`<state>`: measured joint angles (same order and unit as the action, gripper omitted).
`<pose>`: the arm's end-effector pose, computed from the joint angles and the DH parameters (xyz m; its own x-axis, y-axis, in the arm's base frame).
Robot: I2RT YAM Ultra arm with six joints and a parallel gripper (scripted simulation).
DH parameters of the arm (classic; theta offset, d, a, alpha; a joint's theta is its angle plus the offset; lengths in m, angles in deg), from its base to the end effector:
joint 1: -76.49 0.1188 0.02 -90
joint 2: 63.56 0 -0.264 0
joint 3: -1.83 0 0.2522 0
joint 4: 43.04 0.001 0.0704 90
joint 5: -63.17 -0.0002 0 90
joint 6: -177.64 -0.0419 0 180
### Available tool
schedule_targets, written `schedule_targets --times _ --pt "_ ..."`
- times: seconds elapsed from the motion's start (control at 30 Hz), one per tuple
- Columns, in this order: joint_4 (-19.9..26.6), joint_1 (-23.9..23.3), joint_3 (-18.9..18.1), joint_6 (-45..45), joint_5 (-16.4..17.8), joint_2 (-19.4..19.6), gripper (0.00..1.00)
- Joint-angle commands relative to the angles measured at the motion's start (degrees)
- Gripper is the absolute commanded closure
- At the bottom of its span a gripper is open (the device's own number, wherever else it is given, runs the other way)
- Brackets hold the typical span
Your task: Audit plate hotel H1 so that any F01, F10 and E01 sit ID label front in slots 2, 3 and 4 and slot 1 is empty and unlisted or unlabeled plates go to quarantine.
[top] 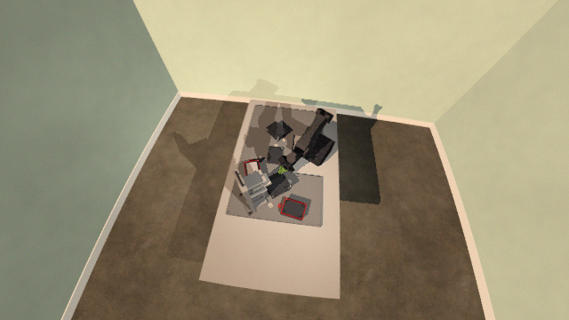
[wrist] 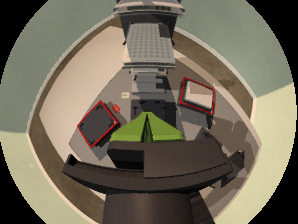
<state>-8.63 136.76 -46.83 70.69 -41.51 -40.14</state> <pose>0.0656 0.0954 0.3134 -0.2843 0.0708 -0.9561 -0.6618 0.7070 0.2492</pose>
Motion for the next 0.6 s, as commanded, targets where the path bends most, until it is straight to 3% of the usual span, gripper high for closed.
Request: schedule_targets --times 0.0,0.3,0.47,0.5,0.57 --pt "-0.6 0.0 -0.1 -0.1 -0.8 -0.3 1.0" --pt "-1.5 -0.8 0.7 -0.2 -1.0 0.1 1.0" --pt "-1.7 -1.2 -1.3 0.0 -0.4 1.4 1.0" --pt "-1.8 -1.4 -1.7 0.1 0.2 -0.5 1.0" --pt "-1.9 -1.4 -1.9 0.2 0.3 1.4 1.0"
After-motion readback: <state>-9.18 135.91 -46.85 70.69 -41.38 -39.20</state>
